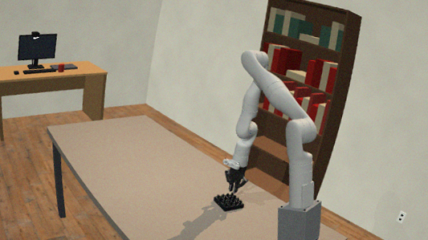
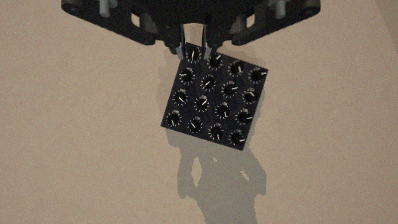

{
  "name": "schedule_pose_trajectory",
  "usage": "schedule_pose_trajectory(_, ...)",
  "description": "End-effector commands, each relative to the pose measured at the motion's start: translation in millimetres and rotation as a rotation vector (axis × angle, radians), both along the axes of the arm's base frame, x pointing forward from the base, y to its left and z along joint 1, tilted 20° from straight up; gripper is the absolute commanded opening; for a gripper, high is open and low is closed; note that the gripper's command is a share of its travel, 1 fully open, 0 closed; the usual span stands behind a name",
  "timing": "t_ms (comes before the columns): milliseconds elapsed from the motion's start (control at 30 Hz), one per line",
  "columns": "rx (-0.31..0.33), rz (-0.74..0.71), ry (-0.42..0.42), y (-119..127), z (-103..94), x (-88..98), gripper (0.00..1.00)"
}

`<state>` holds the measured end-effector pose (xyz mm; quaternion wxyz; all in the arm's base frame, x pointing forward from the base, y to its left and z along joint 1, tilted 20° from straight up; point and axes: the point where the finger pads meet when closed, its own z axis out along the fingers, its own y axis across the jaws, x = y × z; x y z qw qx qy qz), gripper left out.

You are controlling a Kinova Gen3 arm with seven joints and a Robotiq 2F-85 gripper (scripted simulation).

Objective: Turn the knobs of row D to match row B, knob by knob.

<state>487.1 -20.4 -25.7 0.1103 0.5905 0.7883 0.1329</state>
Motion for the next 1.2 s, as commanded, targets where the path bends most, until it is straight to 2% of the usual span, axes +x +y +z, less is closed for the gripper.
schedule_pose_trajectory(0, 0.001, -0.007, 0.003, -2.3, -2.0, -2.0, 0.19)
schedule_pose_trajectory(1167, 0.0, -0.007, 0.0, -1.4, -14.6, 4.1, 0.19)
